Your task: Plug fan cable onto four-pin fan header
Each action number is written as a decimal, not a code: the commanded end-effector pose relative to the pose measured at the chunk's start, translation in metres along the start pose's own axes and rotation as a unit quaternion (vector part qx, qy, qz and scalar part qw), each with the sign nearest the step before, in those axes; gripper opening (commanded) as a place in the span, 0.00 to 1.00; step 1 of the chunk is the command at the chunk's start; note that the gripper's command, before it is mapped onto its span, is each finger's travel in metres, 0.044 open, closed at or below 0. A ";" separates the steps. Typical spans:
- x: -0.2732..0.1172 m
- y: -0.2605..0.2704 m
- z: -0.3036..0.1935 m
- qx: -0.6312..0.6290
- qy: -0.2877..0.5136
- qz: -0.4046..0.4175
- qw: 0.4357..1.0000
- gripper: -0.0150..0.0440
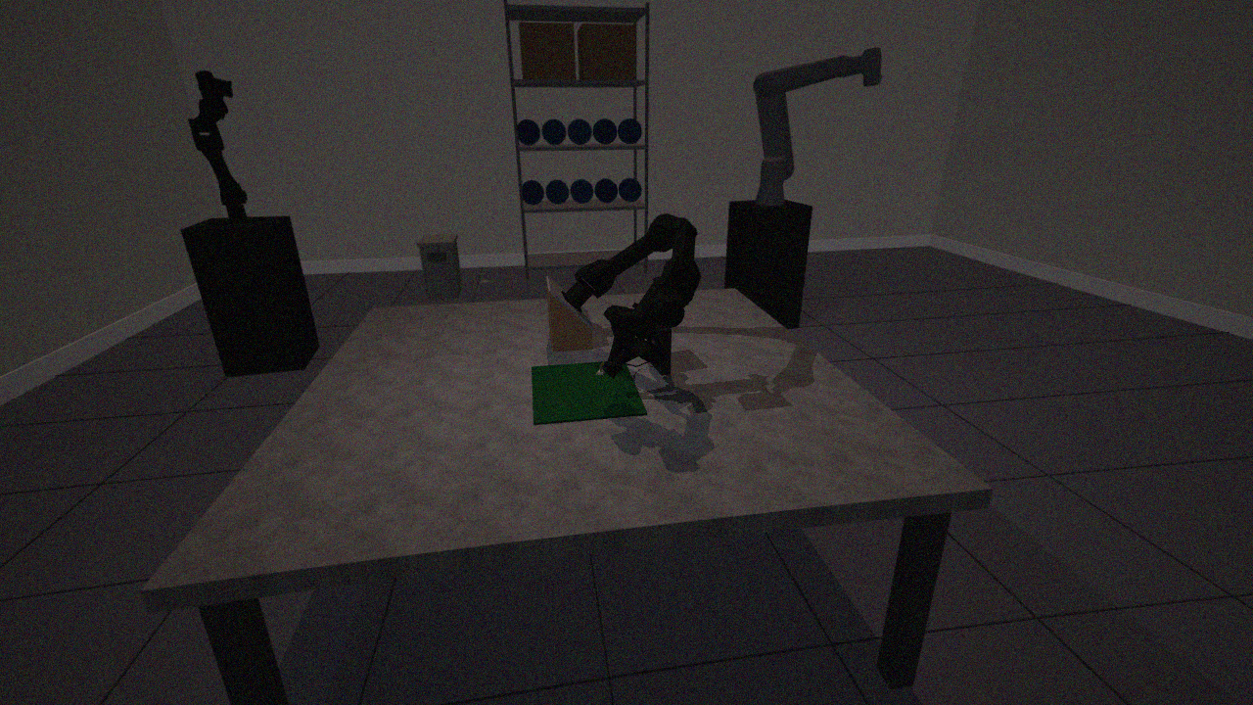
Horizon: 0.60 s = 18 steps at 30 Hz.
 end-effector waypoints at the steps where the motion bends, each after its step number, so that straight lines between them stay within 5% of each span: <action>1: 0.000 0.000 -0.001 0.007 -0.033 -0.005 0.999 0.25; 18: 0.000 0.003 -0.008 0.022 -0.149 -0.011 0.988 0.25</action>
Point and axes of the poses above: the point midway between the two fingers, 35 mm back from their tips, its own x axis out along the fingers, its own y axis across the jaws, z = x × y, the point moved 2 cm from there along -x, back along the fingers, and after that the axes turned 4 degrees about -x, right-handed, at the moved point
